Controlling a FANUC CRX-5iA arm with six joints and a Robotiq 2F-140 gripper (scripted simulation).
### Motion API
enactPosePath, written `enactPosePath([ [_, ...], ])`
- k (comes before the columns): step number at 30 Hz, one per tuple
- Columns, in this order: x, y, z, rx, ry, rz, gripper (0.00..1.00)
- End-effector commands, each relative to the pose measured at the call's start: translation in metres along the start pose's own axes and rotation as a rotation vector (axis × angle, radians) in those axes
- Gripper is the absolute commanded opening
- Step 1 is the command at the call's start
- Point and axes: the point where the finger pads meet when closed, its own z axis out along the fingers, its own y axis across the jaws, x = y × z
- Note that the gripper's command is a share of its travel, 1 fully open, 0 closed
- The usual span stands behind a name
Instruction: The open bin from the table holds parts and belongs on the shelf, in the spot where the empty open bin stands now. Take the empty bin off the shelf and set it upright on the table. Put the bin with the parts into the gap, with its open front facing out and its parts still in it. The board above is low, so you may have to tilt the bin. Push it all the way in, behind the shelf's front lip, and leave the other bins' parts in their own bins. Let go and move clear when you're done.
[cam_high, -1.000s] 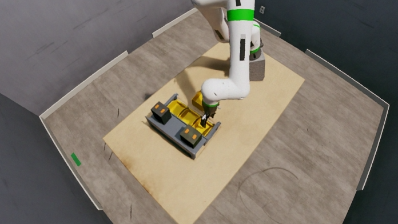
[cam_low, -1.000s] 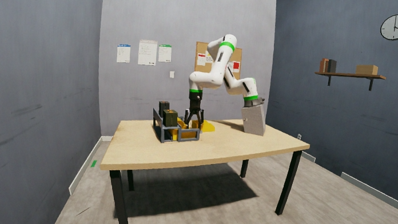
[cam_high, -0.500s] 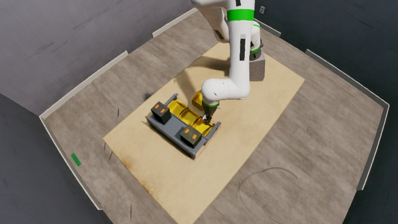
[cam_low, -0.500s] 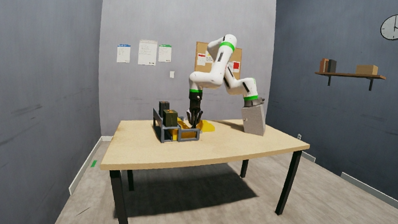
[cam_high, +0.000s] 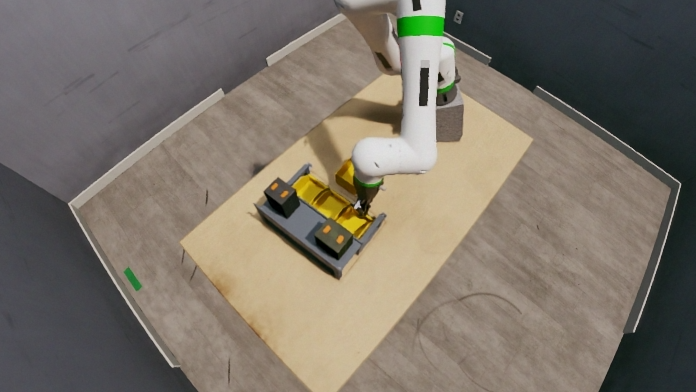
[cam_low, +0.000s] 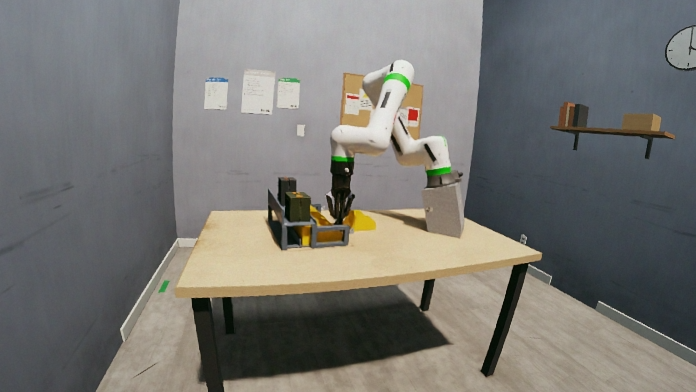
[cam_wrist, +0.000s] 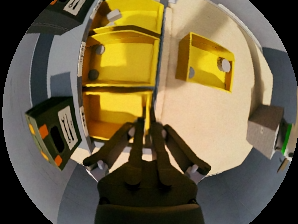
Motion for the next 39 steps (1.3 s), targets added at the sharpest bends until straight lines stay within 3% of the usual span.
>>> enactPosePath([
  [1,0.000,-0.001,-0.001,0.001,0.000,0.000,0.10],
  [22,0.000,-0.001,-0.002,0.001,0.000,0.000,0.10],
  [39,0.000,-0.001,-0.017,0.001,0.000,0.000,0.10],
])
